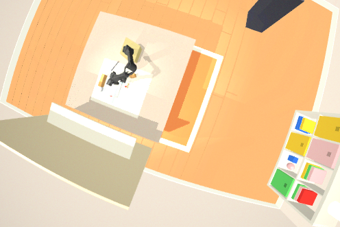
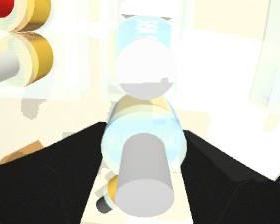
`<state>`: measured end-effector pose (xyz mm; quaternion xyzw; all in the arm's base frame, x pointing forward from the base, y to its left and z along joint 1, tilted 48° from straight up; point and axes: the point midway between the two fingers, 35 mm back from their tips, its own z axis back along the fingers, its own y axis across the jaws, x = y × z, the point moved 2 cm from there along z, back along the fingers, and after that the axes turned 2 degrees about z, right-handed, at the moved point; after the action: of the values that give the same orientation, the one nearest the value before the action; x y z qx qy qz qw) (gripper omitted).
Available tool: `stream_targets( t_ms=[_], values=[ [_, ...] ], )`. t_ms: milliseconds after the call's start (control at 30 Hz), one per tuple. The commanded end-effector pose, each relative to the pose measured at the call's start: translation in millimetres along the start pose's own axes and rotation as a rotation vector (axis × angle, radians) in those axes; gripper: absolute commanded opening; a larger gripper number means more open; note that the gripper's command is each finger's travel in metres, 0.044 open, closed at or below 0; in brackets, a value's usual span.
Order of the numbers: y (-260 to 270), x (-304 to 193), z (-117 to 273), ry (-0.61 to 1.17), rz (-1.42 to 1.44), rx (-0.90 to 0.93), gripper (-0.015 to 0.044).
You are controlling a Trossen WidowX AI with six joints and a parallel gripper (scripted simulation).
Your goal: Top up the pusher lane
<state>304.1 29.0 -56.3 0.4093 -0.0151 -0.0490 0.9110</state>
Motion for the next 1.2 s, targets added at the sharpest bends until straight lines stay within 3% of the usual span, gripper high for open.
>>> stream_targets(
  t_ms=[0,1167],
  values=[
    [2.7,16.7,1.8,-0.033,0.041,-0.002,0.0000],
    [4.4,31.4,5.4,-0.033,0.042,-0.002,0.0000]
  ],
)
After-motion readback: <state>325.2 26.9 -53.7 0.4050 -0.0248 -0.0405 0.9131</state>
